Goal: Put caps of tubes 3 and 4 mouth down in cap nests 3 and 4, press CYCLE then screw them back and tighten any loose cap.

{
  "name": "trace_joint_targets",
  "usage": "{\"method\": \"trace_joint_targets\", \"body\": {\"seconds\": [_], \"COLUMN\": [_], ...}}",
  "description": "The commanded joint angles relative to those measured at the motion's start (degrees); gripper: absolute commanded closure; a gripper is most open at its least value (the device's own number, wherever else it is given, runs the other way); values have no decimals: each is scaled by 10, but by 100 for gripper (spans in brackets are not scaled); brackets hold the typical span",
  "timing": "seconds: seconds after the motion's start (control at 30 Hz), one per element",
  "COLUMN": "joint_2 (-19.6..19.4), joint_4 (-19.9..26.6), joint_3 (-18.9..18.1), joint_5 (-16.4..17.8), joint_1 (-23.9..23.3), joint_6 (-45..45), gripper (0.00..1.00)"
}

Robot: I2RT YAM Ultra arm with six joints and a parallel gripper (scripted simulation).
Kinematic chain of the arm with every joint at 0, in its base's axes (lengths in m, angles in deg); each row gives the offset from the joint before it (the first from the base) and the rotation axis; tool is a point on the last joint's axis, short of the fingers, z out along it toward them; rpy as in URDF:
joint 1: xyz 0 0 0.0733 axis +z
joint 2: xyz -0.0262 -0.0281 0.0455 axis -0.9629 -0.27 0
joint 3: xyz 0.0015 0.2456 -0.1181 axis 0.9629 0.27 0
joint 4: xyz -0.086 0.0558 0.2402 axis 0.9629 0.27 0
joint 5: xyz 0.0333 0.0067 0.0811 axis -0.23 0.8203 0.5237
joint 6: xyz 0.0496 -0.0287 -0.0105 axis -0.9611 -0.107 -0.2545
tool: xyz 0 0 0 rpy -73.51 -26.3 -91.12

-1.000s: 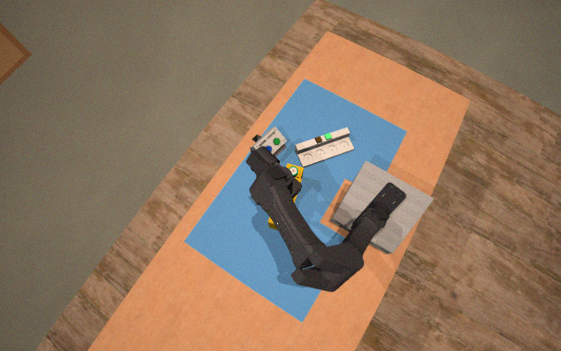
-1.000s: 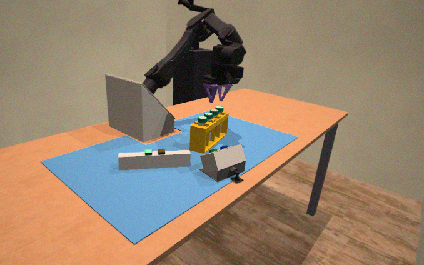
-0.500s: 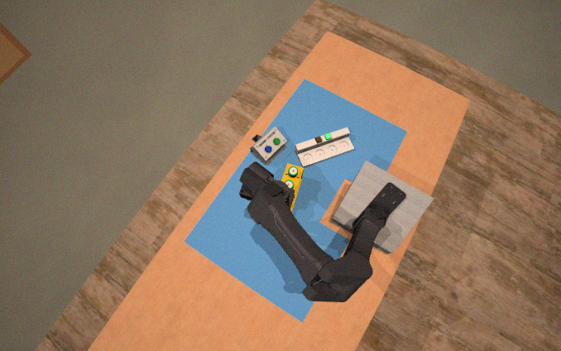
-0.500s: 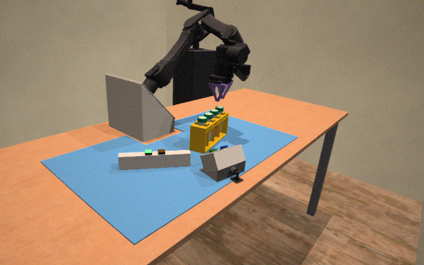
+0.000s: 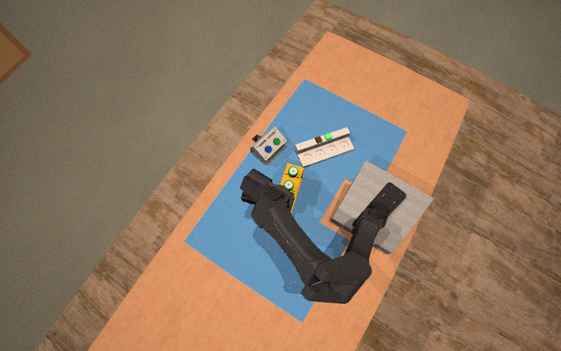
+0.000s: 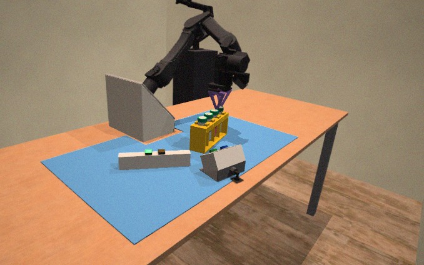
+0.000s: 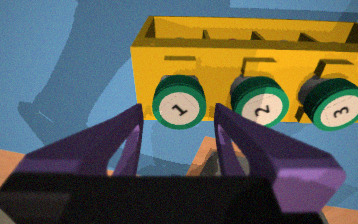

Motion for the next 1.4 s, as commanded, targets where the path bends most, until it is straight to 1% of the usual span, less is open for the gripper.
{"method": "trace_joint_targets", "body": {"seconds": [0.0,0.17,0.9,1.37], "joint_2": [3,3,1,2], "joint_4": [-9,-9,-41,-44], "joint_3": [-1,-1,12,14], "joint_5": [0,0,0,0], "joint_1": [-5,-5,12,13], "joint_6": [-7,-7,-31,-33], "gripper": [51,51,51,51]}}
